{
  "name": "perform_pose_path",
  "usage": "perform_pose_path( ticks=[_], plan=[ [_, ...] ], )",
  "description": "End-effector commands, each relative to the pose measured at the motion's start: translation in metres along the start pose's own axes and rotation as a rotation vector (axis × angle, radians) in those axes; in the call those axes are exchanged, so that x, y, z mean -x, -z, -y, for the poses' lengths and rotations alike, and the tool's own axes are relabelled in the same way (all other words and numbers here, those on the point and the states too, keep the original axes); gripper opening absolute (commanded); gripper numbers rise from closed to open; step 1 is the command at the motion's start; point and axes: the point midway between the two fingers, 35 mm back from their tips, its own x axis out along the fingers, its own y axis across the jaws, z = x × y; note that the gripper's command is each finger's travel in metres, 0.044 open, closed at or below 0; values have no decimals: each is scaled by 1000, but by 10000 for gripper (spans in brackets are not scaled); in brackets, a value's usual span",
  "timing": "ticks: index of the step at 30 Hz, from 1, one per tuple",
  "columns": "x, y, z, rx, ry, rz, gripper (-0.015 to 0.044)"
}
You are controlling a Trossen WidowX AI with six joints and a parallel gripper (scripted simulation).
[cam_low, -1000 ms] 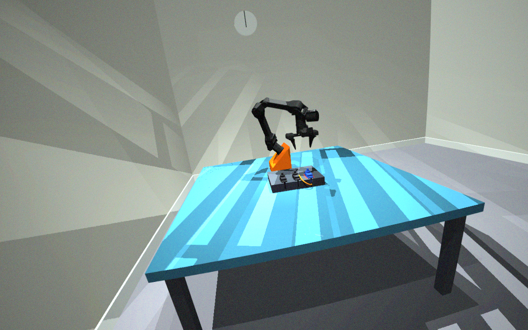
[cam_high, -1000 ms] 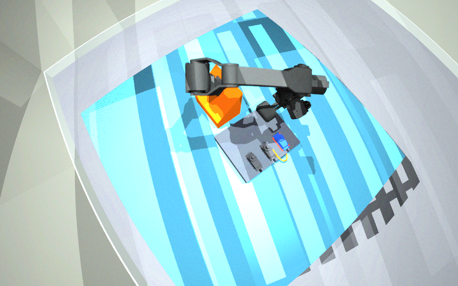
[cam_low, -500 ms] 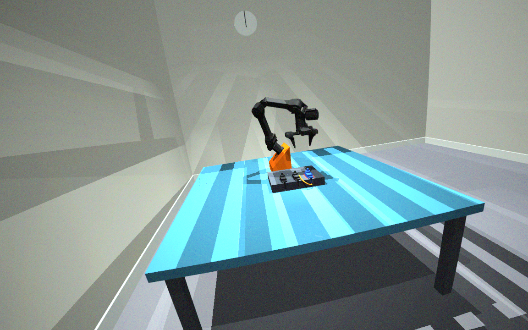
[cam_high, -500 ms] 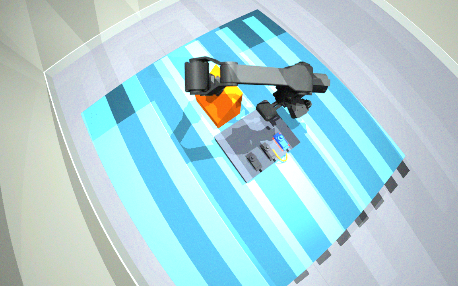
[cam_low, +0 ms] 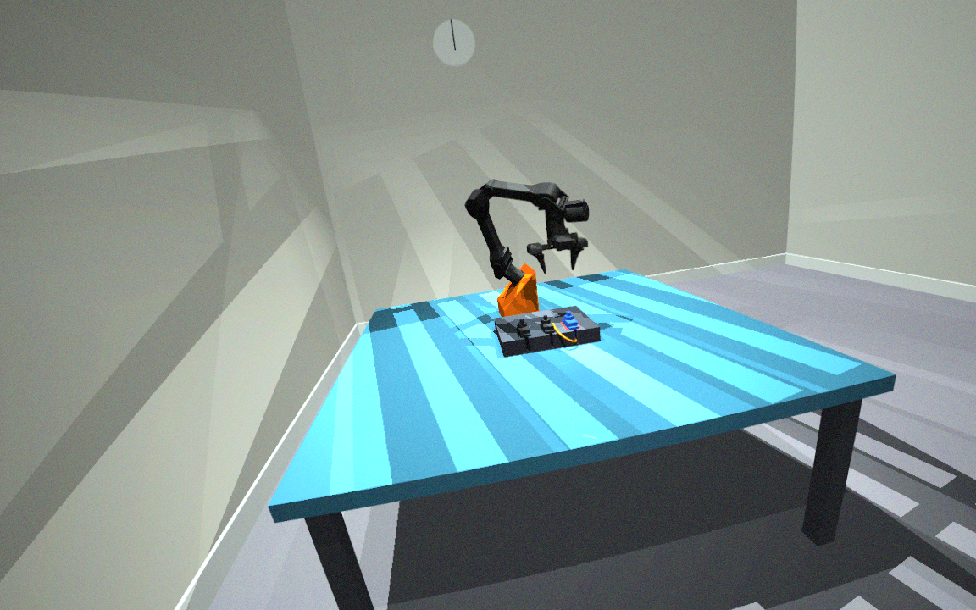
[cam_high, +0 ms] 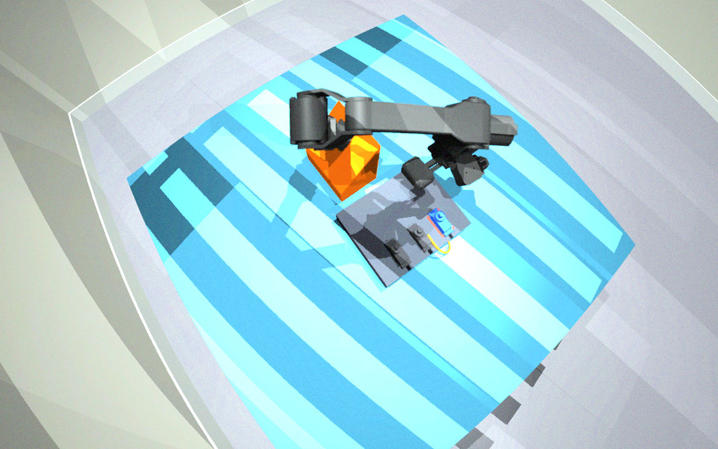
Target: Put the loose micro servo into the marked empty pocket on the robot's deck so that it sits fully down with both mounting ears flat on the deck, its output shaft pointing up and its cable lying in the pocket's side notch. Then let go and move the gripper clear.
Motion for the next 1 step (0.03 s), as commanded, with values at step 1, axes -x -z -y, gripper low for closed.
perform_pose_path(
  ticks=[1],
  plan=[
    [1, 0, 0, -8, -5, -3, 440]
  ],
)
